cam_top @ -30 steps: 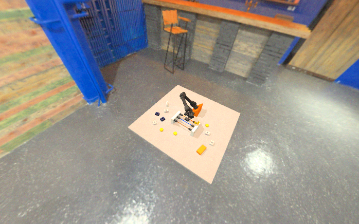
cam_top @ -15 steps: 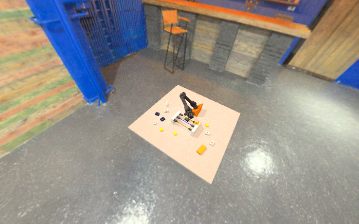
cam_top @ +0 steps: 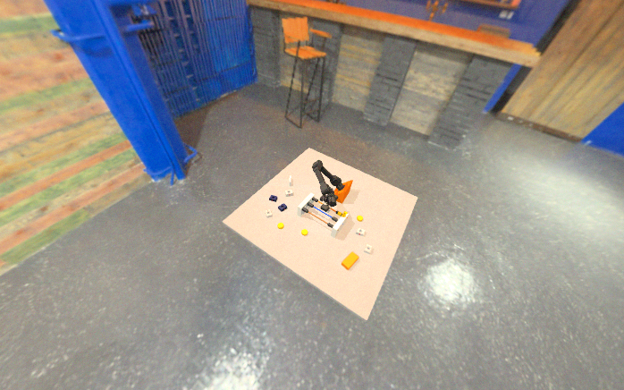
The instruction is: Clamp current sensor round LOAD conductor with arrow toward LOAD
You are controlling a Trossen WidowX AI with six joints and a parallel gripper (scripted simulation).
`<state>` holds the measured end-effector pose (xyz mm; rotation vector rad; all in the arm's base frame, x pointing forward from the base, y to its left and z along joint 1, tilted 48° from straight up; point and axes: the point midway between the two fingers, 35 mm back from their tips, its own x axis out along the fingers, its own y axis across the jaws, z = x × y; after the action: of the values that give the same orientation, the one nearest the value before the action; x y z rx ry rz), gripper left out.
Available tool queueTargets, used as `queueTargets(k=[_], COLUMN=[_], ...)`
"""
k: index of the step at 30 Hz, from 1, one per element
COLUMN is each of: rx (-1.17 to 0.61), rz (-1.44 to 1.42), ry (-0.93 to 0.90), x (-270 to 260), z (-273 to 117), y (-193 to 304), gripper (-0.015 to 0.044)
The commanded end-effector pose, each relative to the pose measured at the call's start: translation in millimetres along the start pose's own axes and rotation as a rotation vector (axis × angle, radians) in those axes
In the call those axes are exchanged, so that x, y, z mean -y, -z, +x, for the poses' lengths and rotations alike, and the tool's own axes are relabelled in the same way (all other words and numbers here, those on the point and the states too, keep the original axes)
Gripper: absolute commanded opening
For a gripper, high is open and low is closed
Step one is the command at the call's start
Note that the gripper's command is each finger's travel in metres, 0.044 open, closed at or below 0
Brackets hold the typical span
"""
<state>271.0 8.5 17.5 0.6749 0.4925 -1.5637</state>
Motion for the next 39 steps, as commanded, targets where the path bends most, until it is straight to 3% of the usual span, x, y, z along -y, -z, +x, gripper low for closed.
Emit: queueTargets(k=[1,32,39], rx=[0.0,0.0,0.0], rz=[0.001,0.001,0.001], ry=[0.0,0.0,0.0], x=[-0.1,-0.1,-0.1], z=[0.0,0.0,0.0], y=[0.0,0.0,0.0], gripper=[0.0268,0.0268,0.044])
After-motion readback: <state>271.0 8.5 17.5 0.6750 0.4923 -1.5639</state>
